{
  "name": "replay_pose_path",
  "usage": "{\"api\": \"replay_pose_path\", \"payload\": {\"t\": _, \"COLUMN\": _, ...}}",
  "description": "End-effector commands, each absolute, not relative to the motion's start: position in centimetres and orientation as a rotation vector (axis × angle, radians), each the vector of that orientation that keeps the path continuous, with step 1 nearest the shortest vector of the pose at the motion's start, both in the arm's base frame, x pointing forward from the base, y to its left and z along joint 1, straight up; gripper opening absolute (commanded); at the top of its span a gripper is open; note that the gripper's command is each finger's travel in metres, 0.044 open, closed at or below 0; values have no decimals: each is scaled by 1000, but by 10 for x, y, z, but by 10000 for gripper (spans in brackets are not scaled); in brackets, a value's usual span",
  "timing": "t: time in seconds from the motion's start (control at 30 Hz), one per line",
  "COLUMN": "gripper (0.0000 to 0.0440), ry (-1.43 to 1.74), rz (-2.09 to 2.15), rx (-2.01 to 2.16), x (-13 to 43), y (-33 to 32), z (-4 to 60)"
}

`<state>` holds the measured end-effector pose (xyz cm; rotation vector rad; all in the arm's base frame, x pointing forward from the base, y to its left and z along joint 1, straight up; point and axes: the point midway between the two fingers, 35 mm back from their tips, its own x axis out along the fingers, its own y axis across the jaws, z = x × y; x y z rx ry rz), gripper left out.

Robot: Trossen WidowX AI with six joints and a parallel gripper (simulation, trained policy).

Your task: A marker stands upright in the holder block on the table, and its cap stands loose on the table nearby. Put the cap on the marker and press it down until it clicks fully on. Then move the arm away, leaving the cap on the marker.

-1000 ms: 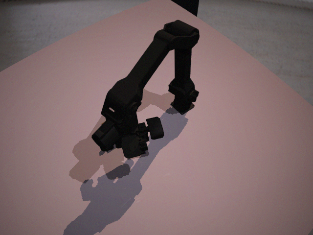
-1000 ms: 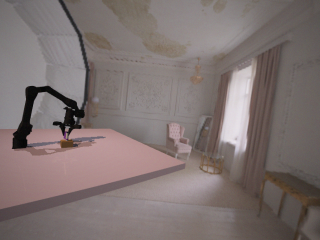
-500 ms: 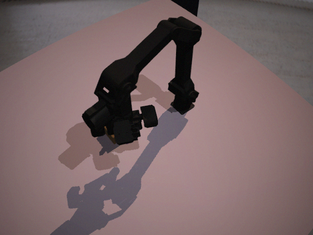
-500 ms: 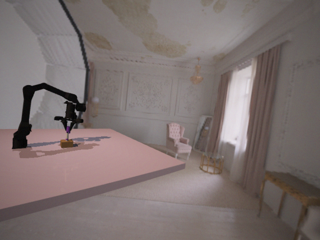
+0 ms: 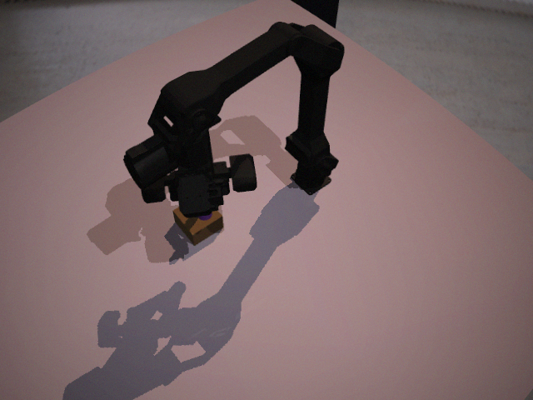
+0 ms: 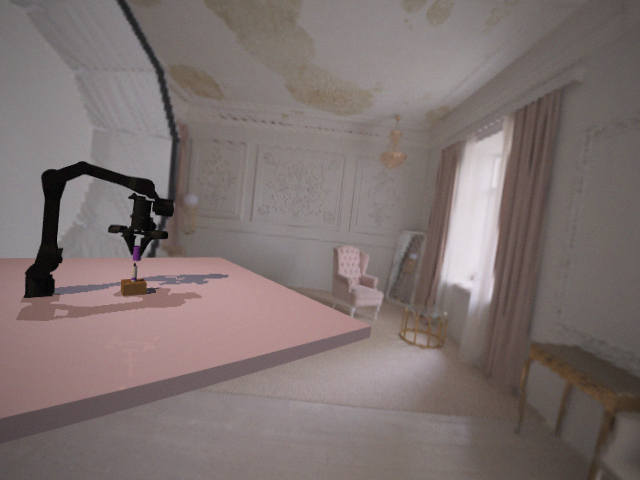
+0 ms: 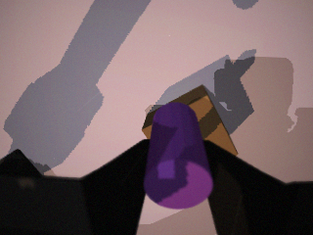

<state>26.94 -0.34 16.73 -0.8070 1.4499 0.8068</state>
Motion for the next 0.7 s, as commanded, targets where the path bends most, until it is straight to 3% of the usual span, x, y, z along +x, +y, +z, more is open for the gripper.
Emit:
{"api": "replay_pose_path", "payload": {"t": 0.0, "gripper": 44, "ry": 1452, "rz": 792, "rx": -788, "x": 267, "y": -14, "z": 174}}
{"api": "replay_pose_path", "payload": {"t": 0.67, "gripper": 12, "ry": 1512, "rz": 748, "rx": -687, "x": 257, "y": -55, "z": 174}}
